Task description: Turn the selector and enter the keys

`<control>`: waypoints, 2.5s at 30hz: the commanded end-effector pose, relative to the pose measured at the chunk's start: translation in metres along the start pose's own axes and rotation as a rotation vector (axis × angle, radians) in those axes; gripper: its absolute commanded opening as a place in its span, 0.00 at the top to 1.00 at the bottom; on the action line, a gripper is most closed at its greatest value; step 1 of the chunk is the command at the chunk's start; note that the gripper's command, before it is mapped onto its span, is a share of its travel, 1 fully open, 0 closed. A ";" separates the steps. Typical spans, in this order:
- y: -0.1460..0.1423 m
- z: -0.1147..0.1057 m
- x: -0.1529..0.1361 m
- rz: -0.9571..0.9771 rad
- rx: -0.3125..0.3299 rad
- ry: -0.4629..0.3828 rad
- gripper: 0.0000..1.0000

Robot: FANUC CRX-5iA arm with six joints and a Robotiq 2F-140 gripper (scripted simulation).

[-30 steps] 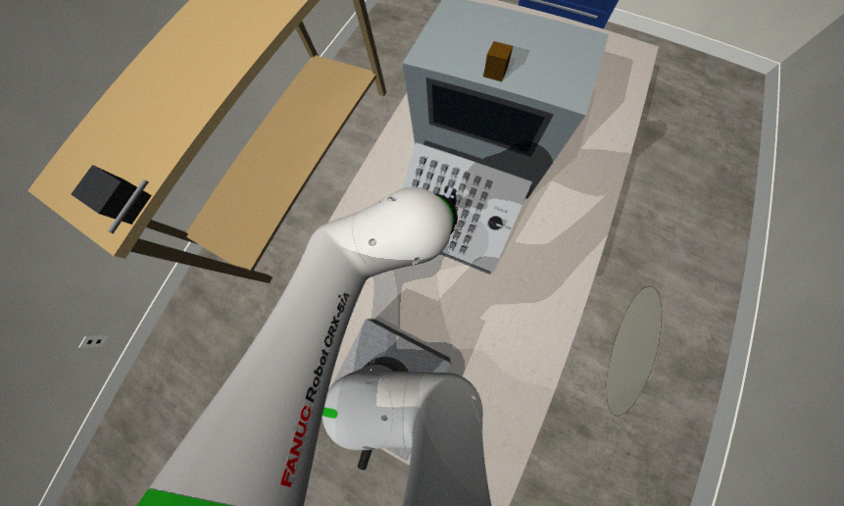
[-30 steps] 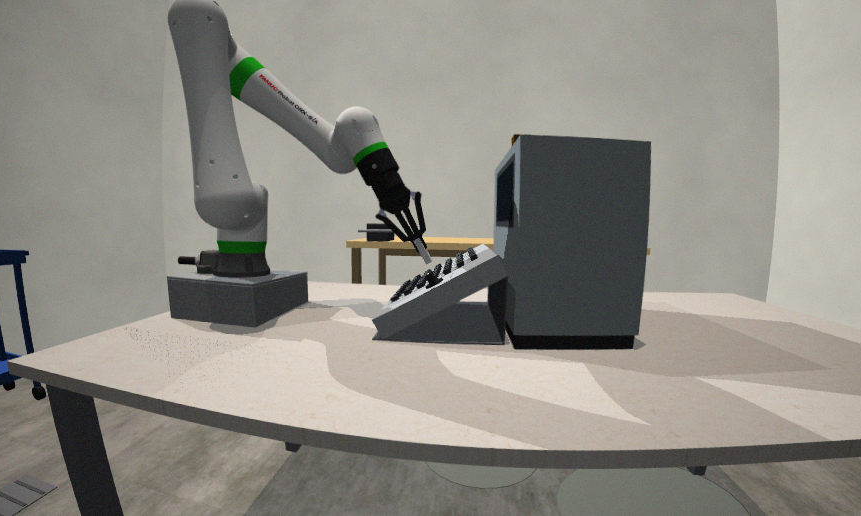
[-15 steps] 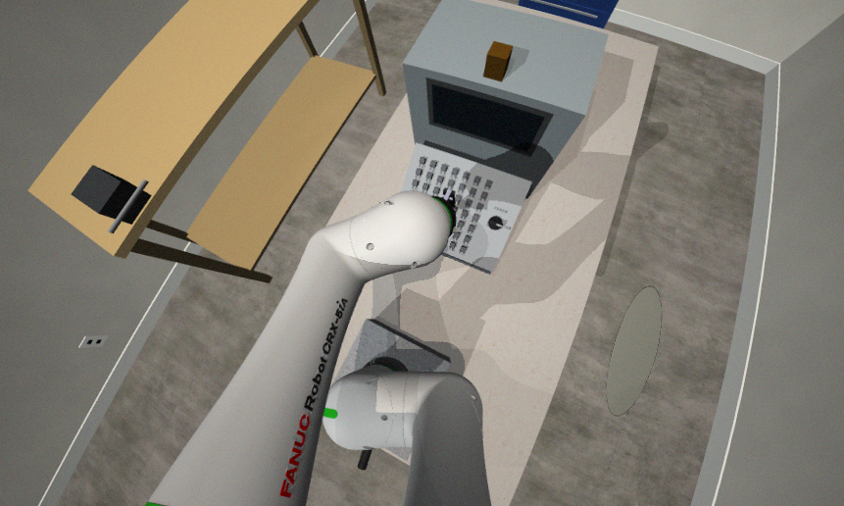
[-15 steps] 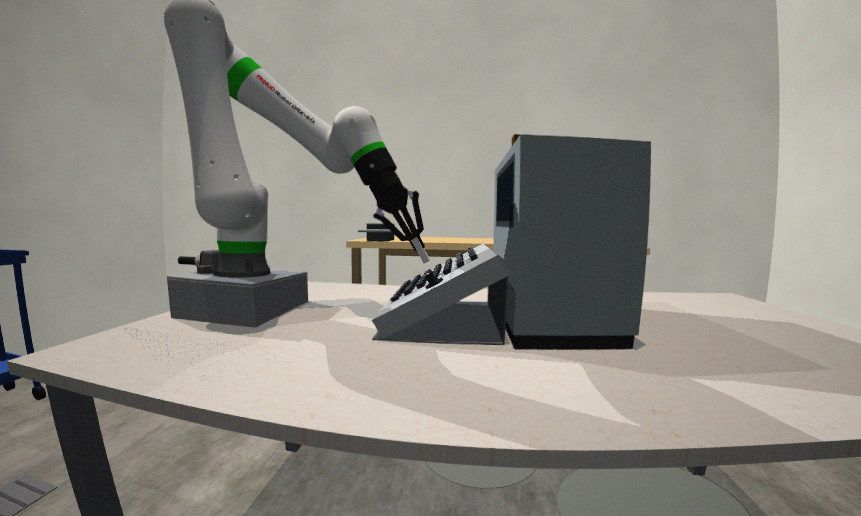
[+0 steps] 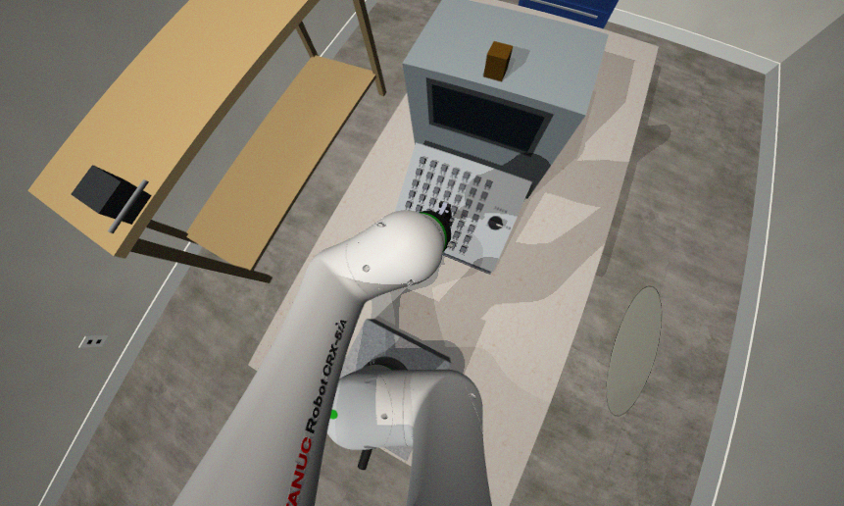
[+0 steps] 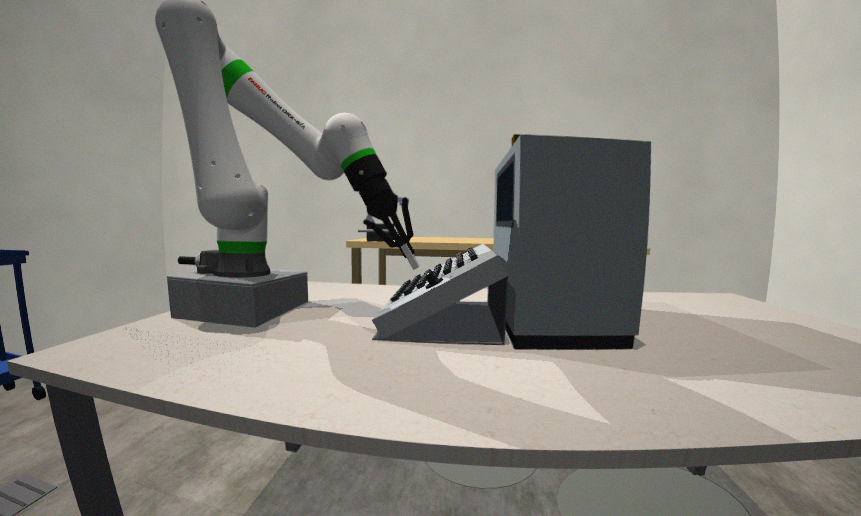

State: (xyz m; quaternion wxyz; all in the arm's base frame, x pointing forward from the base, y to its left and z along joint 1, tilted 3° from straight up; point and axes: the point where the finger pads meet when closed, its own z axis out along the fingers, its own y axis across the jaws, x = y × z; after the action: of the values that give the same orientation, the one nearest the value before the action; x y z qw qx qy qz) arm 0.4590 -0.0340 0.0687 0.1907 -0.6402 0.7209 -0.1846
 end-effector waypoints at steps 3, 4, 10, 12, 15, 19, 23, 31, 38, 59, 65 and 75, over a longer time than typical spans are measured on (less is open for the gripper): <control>0.000 0.003 0.000 0.000 0.001 -0.001 1.00; 0.000 0.004 0.000 0.000 0.001 -0.001 1.00; -0.001 0.014 0.000 0.000 0.001 -0.001 1.00; 0.000 0.017 0.000 0.000 0.001 -0.001 1.00; -0.001 0.018 0.000 0.000 0.001 -0.001 1.00; -0.001 0.021 0.000 0.000 0.001 -0.001 1.00; 0.000 0.021 0.000 0.000 0.001 -0.001 1.00; 0.000 0.021 0.000 0.000 0.001 -0.001 1.00; 0.000 0.021 0.000 0.000 0.001 -0.001 1.00; -0.001 0.028 0.000 0.000 0.001 -0.001 1.00; -0.001 0.030 0.000 0.000 0.001 -0.001 1.00; -0.001 0.035 0.000 0.000 0.001 -0.001 1.00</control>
State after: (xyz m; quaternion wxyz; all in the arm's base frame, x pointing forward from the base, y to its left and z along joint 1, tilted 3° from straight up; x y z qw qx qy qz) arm 0.4767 -0.0345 0.0394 0.1912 -0.6403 0.7207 -0.1848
